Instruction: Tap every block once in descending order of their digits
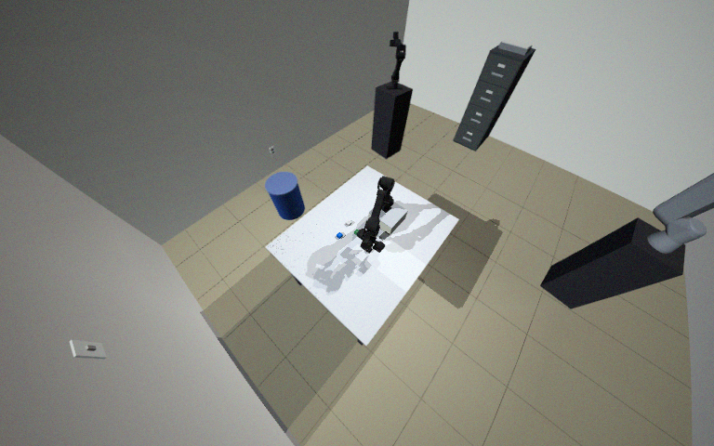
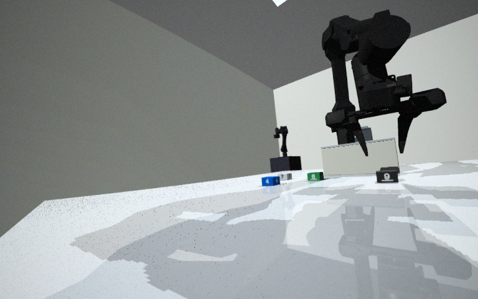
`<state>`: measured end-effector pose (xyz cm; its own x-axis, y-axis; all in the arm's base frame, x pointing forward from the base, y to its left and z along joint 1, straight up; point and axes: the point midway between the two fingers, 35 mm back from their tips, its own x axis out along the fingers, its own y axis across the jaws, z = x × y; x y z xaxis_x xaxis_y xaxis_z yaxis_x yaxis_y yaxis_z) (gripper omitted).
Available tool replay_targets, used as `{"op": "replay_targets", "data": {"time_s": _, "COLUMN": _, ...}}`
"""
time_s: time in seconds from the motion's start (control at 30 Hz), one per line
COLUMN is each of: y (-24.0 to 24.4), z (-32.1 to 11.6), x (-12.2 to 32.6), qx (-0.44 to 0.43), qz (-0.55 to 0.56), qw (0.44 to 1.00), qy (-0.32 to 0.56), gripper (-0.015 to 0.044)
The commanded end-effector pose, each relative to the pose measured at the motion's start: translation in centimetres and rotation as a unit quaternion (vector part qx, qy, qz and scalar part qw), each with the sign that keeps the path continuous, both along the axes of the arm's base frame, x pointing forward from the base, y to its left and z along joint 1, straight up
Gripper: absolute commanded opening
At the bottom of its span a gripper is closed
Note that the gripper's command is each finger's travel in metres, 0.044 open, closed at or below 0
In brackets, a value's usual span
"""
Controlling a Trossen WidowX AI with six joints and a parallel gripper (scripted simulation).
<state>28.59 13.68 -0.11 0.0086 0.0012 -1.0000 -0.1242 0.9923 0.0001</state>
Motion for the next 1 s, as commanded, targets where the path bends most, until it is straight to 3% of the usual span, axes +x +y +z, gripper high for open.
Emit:
{"op": "replay_targets", "data": {"time_s": 0.0, "y": 0.1, "z": -0.8, "x": 0.1, "qx": 0.003, "qz": -0.002, "qw": 1.0, "qy": -0.01, "gripper": 0.0111}}
{"op": "replay_targets", "data": {"time_s": 0.13, "y": 0.1, "z": -0.8, "x": 0.1, "qx": 0.003, "qz": -0.002, "qw": 1.0, "qy": -0.01, "gripper": 0.002}}
{"op": "replay_targets", "data": {"time_s": 0.97, "y": 0.1, "z": -2.9, "x": 0.2, "qx": 0.003, "qz": -0.002, "qw": 1.0, "qy": -0.01, "gripper": 0.002}}
